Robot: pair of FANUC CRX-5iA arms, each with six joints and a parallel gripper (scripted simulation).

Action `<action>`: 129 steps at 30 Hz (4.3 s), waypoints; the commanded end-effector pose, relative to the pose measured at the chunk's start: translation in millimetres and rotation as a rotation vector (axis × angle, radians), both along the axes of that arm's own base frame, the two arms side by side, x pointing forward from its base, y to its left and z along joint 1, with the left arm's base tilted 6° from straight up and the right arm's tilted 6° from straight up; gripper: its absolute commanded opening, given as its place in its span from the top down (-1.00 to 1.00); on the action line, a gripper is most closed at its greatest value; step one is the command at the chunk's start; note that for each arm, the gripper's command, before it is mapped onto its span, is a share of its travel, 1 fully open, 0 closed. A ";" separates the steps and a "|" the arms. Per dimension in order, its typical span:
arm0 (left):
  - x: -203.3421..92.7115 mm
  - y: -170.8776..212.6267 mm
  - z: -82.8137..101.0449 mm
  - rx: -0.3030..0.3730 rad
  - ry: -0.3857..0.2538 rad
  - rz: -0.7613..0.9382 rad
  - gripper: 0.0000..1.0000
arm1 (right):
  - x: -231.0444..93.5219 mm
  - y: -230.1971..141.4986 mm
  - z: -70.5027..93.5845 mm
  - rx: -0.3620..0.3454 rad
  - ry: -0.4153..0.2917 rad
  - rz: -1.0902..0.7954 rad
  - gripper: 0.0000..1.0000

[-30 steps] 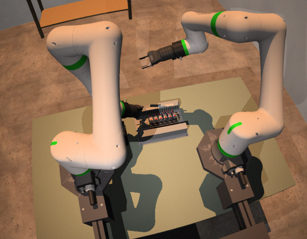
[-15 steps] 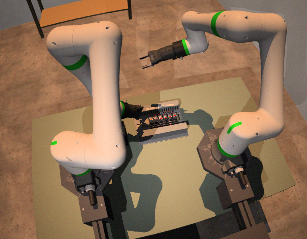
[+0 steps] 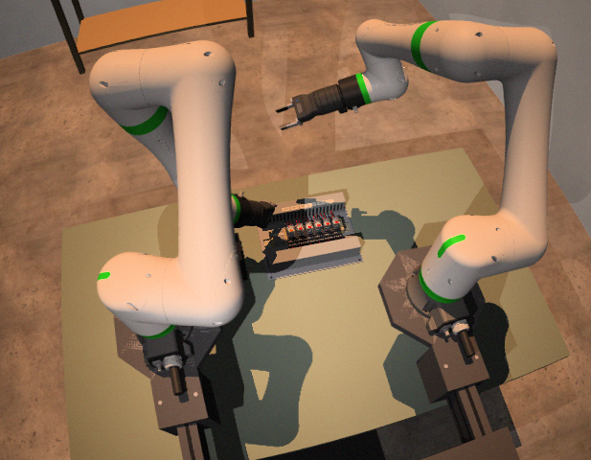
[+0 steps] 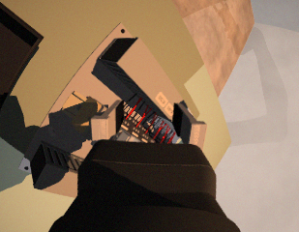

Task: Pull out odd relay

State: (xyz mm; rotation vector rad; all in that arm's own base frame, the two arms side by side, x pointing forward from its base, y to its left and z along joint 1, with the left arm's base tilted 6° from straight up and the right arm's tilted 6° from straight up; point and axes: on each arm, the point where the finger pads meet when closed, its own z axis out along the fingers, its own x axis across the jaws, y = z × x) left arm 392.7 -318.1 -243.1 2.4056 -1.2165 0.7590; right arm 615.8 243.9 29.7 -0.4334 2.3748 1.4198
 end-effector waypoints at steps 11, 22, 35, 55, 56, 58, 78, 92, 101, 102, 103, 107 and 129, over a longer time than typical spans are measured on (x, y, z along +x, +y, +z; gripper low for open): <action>0.5 -0.4 0.6 -0.001 -0.001 0.000 -1.00 | 4.2 -42.7 7.9 -0.020 0.076 -0.066 -1.00; 0.5 -0.4 0.6 -0.001 -0.001 0.000 -1.00 | 4.6 -105.3 18.0 -0.049 0.188 -0.170 -1.00; 0.5 -0.4 0.6 -0.001 -0.001 0.000 -1.00 | -7.0 -208.0 35.7 -0.090 0.373 -0.360 -1.00; 0.5 -0.4 0.6 -0.001 -0.001 0.000 -1.00 | -72.8 -396.3 76.9 -0.132 0.728 -0.799 -1.00; 0.5 -0.4 0.6 -0.001 -0.001 0.000 -1.00 | -72.8 -396.3 76.9 -0.132 0.728 -0.799 -1.00; 0.5 -0.4 0.6 -0.001 -0.001 0.000 -1.00 | -78.5 -407.0 79.8 -0.132 0.750 -0.828 -1.00; 0.5 -0.4 0.6 -0.001 -0.001 0.000 -1.00 | -216.1 -577.2 140.4 -0.075 1.124 -1.431 -1.00; 0.5 -0.4 0.6 -0.001 -0.001 0.000 -1.00 | -327.4 -652.3 186.2 0.037 1.330 -1.863 -1.00; 0.5 -0.4 0.6 -0.001 -0.001 0.000 -1.00 | -407.9 -685.5 219.2 0.155 1.445 -2.168 -1.00; 0.5 -0.4 0.6 -0.001 -0.001 0.000 -1.00 | -416.3 -688.1 222.7 0.169 1.456 -2.200 -1.00; 0.5 -0.4 0.6 -0.001 -0.001 0.000 -1.00 | -424.6 -690.5 226.1 0.184 1.466 -2.231 -1.00; 0.5 -0.4 0.6 -0.001 -0.001 0.000 -1.00 | -448.5 -696.6 236.1 0.227 1.493 -2.322 -1.00; 0.5 -0.4 0.6 -0.001 -0.001 0.000 -1.00 | -560.9 -709.2 284.3 0.485 1.577 -2.756 -1.00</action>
